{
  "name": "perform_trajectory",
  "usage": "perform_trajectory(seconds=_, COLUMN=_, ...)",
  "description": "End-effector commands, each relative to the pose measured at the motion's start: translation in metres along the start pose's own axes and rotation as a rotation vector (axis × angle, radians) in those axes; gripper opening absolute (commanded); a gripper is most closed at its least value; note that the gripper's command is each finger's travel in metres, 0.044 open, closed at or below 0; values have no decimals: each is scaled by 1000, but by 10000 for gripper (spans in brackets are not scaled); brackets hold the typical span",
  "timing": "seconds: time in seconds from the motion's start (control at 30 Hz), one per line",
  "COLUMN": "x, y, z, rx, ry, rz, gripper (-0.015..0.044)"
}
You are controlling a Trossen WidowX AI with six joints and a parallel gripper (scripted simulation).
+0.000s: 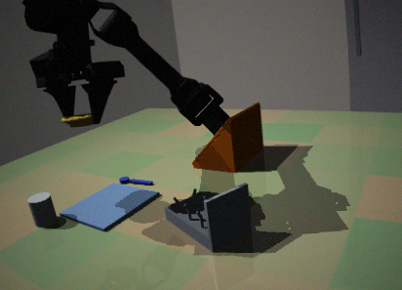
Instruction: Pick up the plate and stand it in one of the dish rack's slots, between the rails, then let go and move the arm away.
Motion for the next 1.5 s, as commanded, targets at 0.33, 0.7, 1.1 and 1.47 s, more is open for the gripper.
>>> perform_trajectory(seconds=0.33, x=6, y=-16, z=70, rx=19, ry=173, rz=35, gripper=0)
perform_trajectory(seconds=0.7, x=-10, y=-14, z=156, rx=-33, ry=418, rz=101, gripper=0)
perform_trajectory(seconds=1.1, x=-10, y=7, z=152, rx=75, ry=310, rz=185, gripper=0)
perform_trajectory(seconds=1.47, x=-12, y=40, z=145, rx=292, ry=131, rz=261, gripper=0)
Point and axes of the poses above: the point midway between the two fingers, 35 mm back from their tips, its own y axis out along the fingers, its own z axis across the jaws, x = y × z, the point moved 6 cm from there along -y, back along the fingers, and after that the axes turned 14 degrees about -y, right-handed, at the moved point
